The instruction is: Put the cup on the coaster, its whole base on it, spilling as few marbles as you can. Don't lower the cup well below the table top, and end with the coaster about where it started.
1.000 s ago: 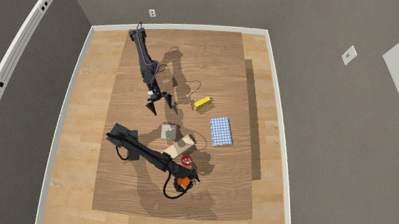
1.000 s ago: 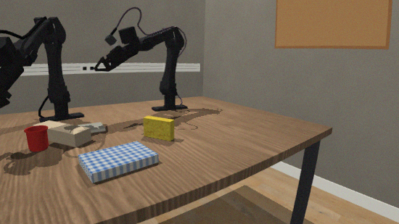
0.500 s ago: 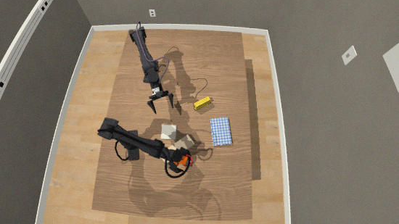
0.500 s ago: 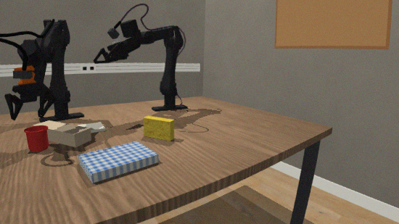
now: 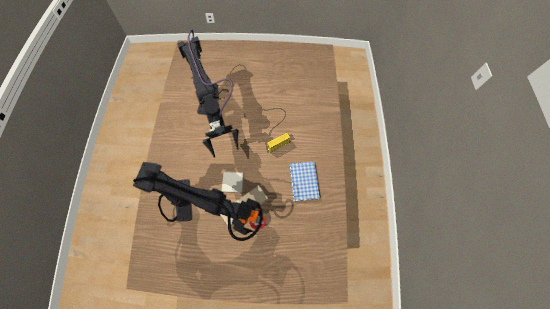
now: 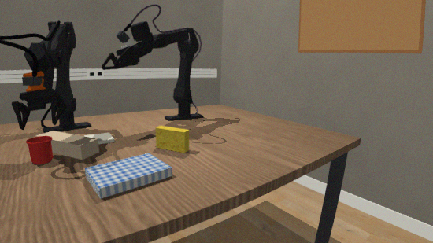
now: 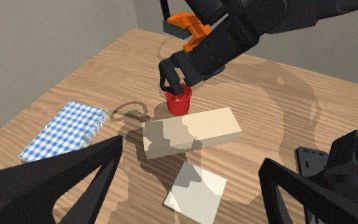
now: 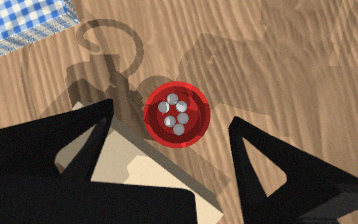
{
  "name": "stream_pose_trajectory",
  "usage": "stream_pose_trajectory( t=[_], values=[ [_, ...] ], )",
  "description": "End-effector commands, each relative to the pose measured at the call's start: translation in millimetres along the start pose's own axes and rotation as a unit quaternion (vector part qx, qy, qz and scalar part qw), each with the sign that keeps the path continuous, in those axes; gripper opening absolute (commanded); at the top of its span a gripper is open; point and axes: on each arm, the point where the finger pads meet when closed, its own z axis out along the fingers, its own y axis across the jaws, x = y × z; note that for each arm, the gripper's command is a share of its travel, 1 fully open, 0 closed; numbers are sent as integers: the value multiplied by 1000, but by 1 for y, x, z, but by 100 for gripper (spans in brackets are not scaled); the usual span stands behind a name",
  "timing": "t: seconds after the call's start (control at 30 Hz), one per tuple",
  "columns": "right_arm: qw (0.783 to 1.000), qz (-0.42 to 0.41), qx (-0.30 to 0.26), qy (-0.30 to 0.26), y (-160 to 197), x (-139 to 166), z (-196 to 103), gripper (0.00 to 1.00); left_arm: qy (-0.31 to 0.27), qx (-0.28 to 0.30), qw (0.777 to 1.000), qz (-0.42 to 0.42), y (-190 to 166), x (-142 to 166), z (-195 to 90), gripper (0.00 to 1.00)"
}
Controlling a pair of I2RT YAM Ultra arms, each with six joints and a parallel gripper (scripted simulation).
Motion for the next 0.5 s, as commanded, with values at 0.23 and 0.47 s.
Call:
stream_pose_trajectory(
  t=[0.23,0.47],
  values=[
    [990,-92,-2,110,4,23,-7,95,1,3,1000,-4,0,-4,-1,100],
    [967,-163,-8,195,8,19,-3,95,1,3,1000,-4,0,-4,-1,100]
  ],
)
